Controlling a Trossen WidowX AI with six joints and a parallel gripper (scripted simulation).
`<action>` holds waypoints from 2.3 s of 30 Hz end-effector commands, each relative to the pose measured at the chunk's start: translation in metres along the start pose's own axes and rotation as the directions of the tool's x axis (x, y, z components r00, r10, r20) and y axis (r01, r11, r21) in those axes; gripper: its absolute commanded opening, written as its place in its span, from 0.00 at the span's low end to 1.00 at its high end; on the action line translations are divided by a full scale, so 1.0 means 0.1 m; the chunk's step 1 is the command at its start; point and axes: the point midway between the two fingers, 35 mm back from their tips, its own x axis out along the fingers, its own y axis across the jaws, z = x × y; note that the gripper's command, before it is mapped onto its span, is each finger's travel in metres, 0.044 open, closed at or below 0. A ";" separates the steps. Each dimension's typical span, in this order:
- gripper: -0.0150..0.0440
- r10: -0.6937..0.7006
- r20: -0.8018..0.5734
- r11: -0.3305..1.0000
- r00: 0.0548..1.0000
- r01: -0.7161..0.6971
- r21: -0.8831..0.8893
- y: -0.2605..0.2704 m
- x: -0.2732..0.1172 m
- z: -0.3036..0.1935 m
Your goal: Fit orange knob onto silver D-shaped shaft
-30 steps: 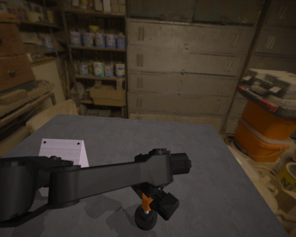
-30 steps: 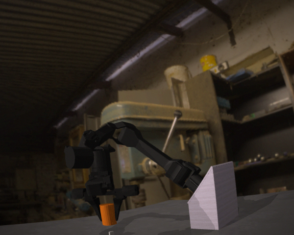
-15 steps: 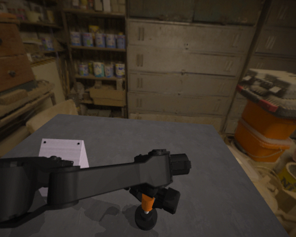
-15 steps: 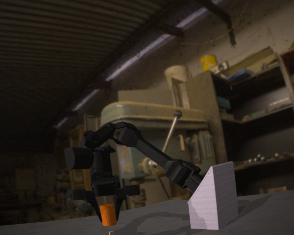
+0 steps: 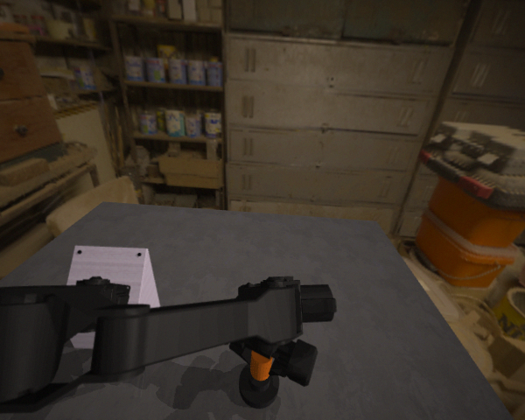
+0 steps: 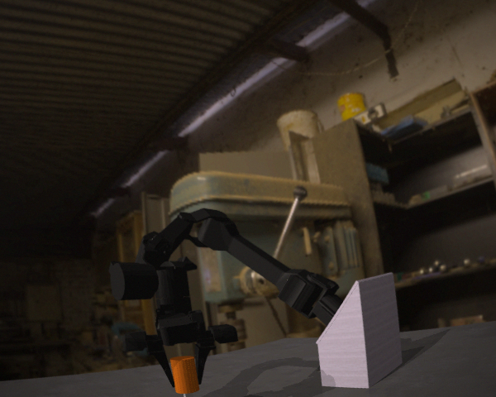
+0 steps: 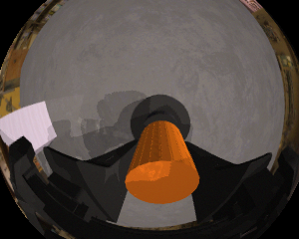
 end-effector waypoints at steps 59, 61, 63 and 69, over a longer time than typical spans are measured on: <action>0.97 -0.001 0.000 1.000 1.000 0.001 0.013 0.00 0.18 0.00; 1.00 -0.001 0.000 1.000 1.000 0.001 0.013 0.00 0.18 0.00; 1.00 -0.001 0.000 1.000 1.000 0.001 0.013 0.00 0.18 0.00; 1.00 0.001 0.007 1.000 1.000 -0.001 0.011 -0.02 -0.29 0.04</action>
